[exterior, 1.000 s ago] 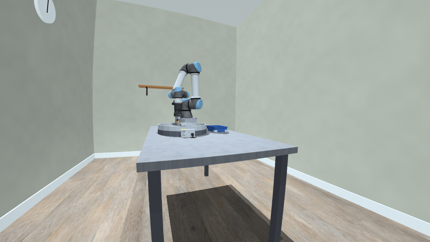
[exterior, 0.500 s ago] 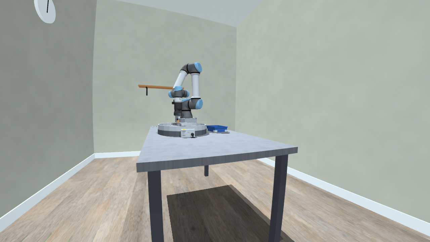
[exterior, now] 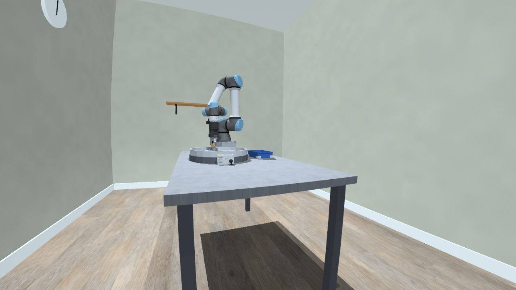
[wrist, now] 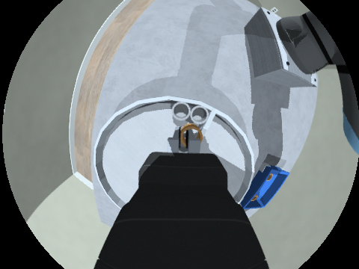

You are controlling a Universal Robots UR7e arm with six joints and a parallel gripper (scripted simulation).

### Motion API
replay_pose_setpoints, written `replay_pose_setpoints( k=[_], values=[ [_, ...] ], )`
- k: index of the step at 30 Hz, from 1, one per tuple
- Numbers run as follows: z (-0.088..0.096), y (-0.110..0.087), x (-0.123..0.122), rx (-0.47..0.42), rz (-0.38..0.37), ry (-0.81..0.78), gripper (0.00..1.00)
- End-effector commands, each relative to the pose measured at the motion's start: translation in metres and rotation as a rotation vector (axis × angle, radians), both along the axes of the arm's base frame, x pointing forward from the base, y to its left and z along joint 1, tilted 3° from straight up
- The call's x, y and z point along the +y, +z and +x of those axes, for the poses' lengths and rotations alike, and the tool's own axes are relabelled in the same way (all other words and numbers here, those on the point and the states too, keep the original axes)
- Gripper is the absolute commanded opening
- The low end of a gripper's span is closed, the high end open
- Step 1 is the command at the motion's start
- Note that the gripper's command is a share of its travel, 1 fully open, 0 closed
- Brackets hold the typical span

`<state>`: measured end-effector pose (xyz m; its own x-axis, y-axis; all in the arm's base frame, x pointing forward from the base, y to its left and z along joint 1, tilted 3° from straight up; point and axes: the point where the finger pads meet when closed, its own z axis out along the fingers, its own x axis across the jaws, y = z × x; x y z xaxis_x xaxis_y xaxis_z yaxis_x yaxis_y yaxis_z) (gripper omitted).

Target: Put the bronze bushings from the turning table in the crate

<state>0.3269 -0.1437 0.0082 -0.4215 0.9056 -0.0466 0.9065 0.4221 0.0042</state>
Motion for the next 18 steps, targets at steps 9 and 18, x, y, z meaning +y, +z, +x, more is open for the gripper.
replay_pose_setpoints(
  k=[9, 18],
  values=[
    [0.0000, 0.0079, 0.0001, -0.001, -0.001, 0.000, 0.00],
    [0.0000, 0.0079, 0.0001, -0.001, -0.001, 0.000, 0.00]
  ],
)
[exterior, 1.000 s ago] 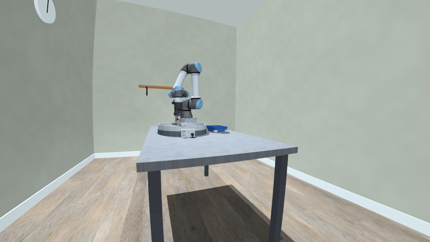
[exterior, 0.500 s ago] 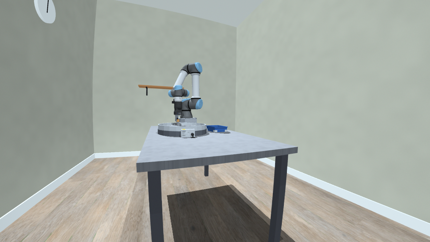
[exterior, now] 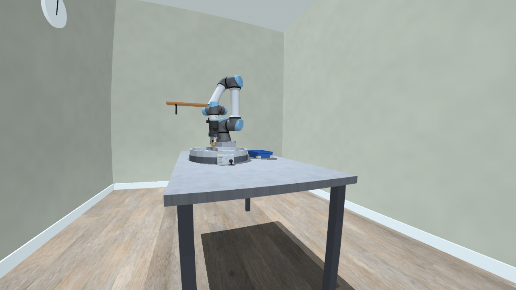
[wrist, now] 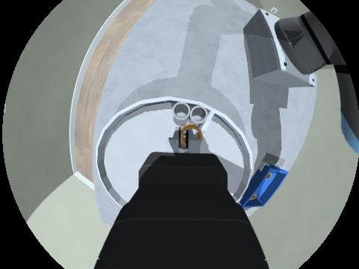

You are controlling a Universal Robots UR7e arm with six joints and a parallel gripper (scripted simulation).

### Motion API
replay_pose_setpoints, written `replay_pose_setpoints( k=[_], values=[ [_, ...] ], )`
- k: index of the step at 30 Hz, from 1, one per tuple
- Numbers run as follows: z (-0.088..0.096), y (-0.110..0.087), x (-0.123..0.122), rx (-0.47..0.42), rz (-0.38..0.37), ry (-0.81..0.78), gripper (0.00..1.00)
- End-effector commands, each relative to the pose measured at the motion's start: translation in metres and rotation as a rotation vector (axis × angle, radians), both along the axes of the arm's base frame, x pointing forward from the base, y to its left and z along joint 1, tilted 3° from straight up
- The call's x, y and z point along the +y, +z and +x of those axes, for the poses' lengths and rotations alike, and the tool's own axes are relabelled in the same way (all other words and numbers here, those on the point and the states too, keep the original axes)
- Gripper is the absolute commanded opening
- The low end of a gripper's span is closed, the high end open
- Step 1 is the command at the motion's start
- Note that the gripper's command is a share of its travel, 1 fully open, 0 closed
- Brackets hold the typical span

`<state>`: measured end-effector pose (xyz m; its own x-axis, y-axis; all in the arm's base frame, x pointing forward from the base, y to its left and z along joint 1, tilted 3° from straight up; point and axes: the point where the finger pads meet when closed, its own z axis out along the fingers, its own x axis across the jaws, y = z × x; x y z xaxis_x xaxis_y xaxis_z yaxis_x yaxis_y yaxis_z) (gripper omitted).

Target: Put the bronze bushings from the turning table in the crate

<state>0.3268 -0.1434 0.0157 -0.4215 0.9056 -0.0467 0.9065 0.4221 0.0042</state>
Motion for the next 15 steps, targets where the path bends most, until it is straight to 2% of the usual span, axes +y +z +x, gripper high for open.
replay_pose_setpoints(
  k=[1, 3, 8, 15],
  values=[
    [0.000, 0.000, 0.000, -0.001, 0.000, 0.000, 0.00],
    [0.000, 0.000, 0.000, -0.001, 0.000, 0.000, 0.00],
    [0.000, 0.017, 0.000, 0.000, 0.000, 0.000, 0.00],
    [0.000, 0.017, 0.000, 0.000, 0.000, 0.000, 0.00]
  ],
)
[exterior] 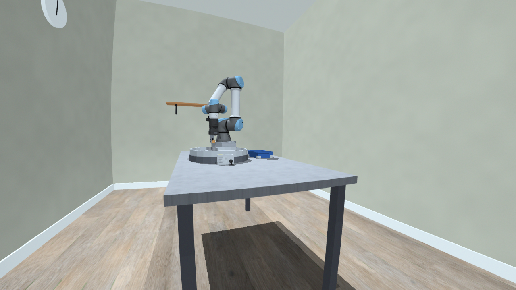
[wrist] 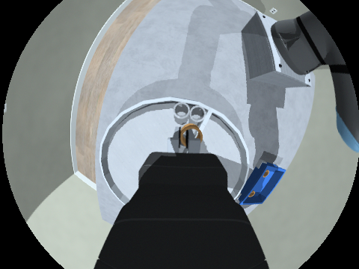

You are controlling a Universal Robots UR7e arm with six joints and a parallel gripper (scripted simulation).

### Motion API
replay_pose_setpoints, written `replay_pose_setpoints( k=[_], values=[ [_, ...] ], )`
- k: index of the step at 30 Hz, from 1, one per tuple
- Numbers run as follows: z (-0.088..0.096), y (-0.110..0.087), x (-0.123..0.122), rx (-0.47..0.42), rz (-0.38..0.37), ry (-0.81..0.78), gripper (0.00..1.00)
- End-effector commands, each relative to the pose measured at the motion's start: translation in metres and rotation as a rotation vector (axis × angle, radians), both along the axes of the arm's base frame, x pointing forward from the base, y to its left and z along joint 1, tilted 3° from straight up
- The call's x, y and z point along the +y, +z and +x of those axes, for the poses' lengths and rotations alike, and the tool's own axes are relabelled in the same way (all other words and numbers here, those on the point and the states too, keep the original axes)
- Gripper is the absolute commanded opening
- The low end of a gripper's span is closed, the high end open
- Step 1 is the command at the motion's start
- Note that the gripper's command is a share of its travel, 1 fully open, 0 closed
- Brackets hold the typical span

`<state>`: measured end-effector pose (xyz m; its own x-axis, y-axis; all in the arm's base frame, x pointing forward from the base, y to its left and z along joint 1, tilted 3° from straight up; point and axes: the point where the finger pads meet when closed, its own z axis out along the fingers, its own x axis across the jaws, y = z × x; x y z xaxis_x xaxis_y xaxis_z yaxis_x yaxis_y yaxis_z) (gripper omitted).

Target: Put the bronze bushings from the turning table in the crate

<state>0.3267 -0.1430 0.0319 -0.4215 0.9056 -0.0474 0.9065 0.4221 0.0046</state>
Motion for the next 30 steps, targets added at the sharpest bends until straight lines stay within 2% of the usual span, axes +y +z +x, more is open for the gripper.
replay_pose_setpoints(
  k=[1, 5, 10, 22, 27, 30],
  values=[
    [0.000, 0.001, 0.000, 0.000, 0.000, 0.000, 0.00],
    [0.000, 0.001, 0.000, 0.000, 0.000, 0.000, 0.00],
    [0.000, 0.017, 0.001, 0.000, 0.000, 0.000, 0.00],
    [0.000, 0.017, 0.001, 0.000, 0.000, 0.000, 0.00],
    [0.009, 0.015, 0.052, 0.000, 0.000, 0.000, 0.00],
    [0.009, 0.015, 0.052, 0.000, 0.000, 0.000, 0.00]
  ],
)
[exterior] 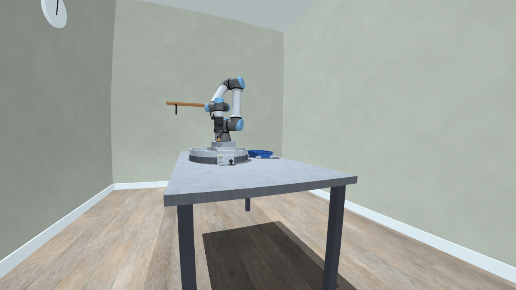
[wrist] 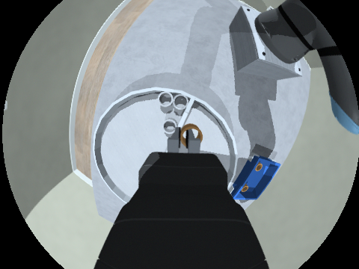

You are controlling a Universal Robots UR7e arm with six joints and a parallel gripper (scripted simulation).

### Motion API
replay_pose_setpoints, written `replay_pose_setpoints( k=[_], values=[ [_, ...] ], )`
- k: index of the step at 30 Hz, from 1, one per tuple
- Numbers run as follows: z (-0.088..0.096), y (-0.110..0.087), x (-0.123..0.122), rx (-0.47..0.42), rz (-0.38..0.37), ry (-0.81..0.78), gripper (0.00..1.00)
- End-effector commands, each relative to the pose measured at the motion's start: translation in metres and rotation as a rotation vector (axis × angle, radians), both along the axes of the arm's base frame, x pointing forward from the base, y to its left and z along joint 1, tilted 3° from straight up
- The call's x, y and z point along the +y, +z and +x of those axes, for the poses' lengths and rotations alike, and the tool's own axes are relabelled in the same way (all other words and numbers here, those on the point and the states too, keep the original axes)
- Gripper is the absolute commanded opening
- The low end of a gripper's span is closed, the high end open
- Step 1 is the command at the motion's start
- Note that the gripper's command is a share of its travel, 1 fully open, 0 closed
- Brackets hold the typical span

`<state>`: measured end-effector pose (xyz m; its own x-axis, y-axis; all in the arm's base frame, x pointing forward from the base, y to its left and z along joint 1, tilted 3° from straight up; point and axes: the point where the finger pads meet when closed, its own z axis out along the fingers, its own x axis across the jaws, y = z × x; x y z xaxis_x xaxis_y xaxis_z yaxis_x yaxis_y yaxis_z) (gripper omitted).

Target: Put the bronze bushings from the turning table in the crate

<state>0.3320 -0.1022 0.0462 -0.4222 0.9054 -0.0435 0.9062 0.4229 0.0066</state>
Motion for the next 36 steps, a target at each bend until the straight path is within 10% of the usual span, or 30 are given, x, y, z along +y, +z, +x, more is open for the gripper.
replay_pose_setpoints(
  k=[1, 36],
  values=[
    [0.003, 0.001, 0.011, 0.000, -0.004, -0.001, 0.00],
    [0.021, -0.003, 0.113, 0.000, -0.004, 0.001, 0.00]
  ],
)
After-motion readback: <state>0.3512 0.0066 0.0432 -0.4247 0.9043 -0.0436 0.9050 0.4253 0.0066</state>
